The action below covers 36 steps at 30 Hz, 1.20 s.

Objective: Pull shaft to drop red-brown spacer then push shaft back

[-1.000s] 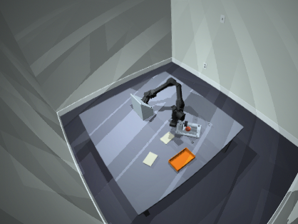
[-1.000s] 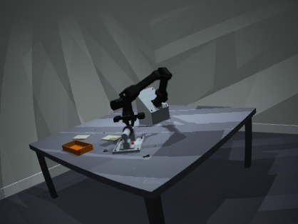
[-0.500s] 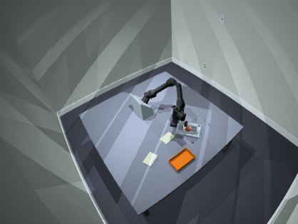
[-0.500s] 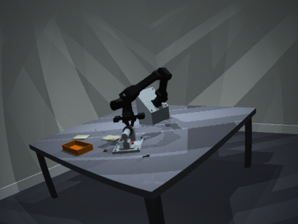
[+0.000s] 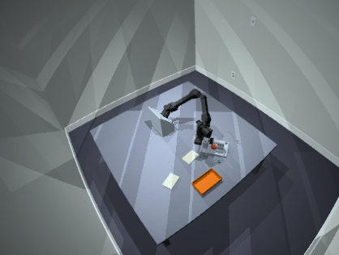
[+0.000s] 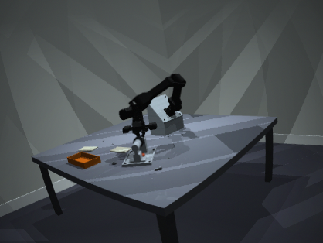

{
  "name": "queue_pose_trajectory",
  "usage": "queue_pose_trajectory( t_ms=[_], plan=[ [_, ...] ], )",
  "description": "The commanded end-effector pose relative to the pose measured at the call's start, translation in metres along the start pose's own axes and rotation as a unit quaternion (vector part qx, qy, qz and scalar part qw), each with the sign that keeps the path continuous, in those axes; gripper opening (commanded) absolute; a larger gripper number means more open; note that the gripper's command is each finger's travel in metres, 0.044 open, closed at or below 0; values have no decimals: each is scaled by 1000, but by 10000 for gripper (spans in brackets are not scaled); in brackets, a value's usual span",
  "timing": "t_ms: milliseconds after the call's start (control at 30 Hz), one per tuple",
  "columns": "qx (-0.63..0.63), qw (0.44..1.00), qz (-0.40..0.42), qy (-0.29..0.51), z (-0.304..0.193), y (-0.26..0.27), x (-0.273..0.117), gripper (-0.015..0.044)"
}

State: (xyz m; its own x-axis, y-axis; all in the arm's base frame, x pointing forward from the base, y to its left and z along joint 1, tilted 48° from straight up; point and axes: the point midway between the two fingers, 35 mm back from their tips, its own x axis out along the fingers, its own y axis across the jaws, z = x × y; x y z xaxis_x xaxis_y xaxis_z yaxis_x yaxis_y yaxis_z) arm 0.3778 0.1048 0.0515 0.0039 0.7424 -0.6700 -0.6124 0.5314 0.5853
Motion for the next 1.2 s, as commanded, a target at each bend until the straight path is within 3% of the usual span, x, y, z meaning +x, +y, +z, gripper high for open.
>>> queue_pose_trajectory(
  t_ms=[0, 1167],
  plan=[
    [-1, 1000, -3, -4, 5, -1, -2, 0],
    [-2, 1000, -3, -5, 13, -1, -2, 0]
  ],
)
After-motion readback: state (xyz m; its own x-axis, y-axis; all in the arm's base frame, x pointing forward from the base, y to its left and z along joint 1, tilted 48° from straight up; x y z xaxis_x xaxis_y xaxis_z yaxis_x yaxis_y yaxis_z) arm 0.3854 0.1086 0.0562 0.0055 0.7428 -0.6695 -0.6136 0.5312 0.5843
